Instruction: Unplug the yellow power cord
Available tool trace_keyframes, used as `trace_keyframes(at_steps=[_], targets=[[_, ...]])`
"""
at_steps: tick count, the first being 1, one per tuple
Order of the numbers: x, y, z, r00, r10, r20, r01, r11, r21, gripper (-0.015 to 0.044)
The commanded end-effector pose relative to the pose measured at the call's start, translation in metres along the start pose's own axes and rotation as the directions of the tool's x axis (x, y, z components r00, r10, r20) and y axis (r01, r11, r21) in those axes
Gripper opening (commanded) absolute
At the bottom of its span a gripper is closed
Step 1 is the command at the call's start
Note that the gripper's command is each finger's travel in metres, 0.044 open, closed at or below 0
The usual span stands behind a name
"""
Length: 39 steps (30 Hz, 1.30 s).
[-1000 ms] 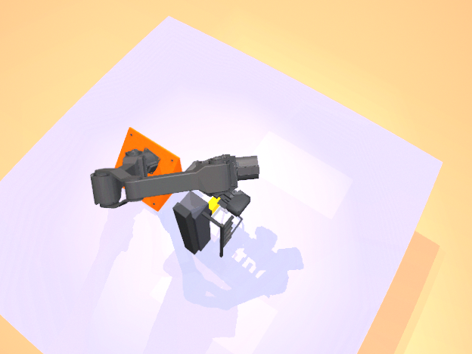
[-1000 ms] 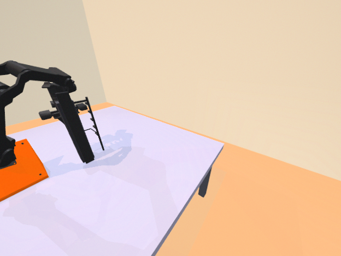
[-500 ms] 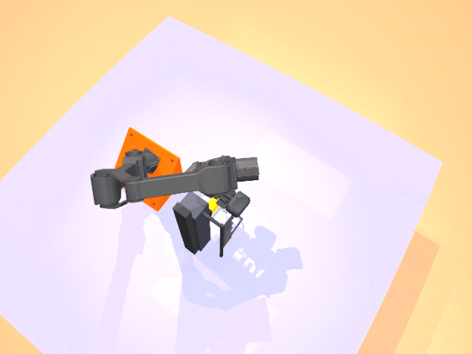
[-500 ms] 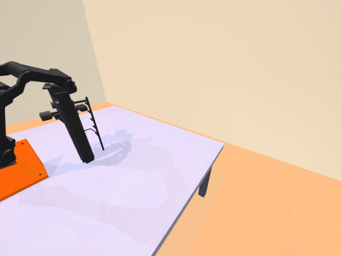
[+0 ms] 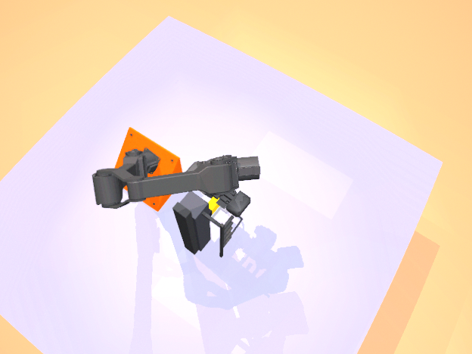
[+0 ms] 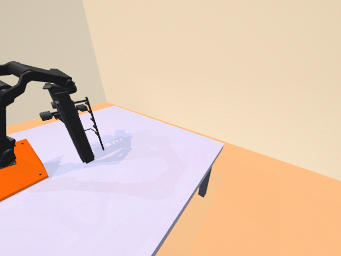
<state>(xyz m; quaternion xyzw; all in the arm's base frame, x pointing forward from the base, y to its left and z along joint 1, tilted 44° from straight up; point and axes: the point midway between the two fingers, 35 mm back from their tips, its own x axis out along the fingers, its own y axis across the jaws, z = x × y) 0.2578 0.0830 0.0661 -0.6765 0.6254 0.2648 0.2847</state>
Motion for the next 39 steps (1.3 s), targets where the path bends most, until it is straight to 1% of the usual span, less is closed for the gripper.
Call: trace_keyframes(at_steps=[1,28,31,39], targets=[[-0.002,-0.001,0.017,1.0,-0.004,0.02,0.004,1.0,-0.002,0.0],[-0.007,0.003,0.061,1.0,-0.005,0.02,0.005,1.0,-0.003,0.0],[-0.006,0.0,0.051,1.0,-0.006,0.017,0.006,1.0,-0.003,0.0079],[-0.005,0.0,0.051,1.0,-0.006,0.017,0.006,1.0,-0.003,0.0289]])
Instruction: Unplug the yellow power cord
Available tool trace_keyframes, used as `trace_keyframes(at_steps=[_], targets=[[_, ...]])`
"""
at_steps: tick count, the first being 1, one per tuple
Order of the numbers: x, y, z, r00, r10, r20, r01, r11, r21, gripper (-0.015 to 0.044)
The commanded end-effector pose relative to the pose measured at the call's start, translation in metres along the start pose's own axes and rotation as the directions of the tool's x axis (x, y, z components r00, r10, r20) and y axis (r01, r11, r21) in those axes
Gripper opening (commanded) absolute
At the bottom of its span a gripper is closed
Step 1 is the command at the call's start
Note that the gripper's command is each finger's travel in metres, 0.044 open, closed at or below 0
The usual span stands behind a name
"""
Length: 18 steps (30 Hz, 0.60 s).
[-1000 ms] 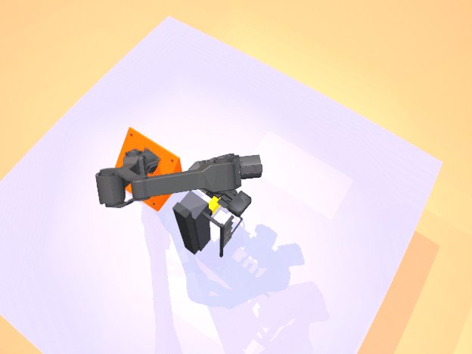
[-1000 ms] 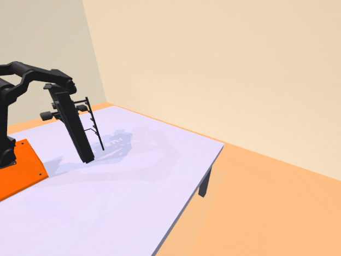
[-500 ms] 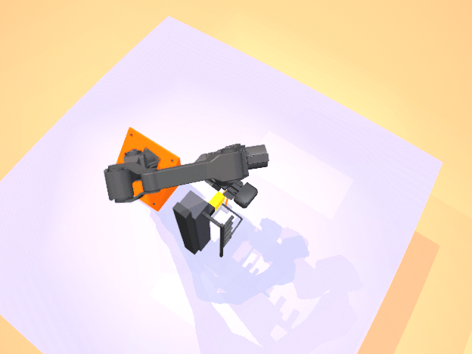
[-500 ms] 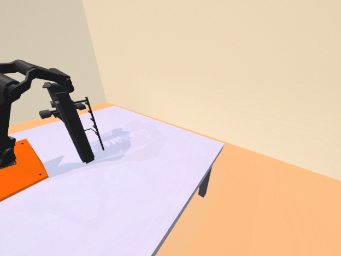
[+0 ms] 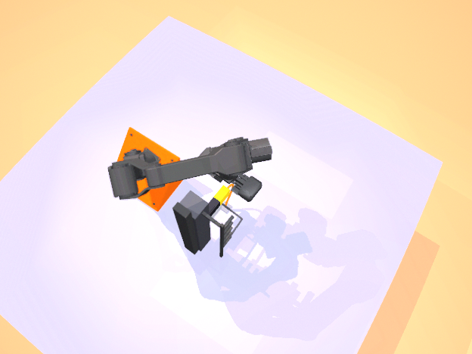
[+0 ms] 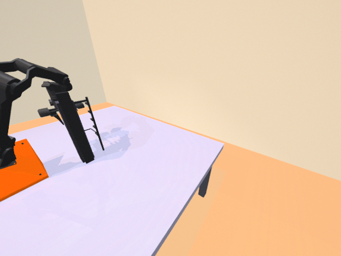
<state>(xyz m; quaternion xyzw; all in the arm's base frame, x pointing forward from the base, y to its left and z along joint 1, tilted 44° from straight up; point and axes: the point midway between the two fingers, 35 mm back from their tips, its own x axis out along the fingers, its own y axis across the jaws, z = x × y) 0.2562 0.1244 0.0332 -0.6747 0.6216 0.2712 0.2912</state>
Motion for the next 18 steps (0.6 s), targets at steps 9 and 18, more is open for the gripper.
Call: trace_keyframes(at_steps=[9,18], targets=[[-0.011,-0.002,0.048,1.0,-0.003,0.0,0.003,1.0,-0.002,0.044],[-0.012,-0.001,0.058,1.0,-0.003,0.0,0.003,1.0,-0.002,0.044]])
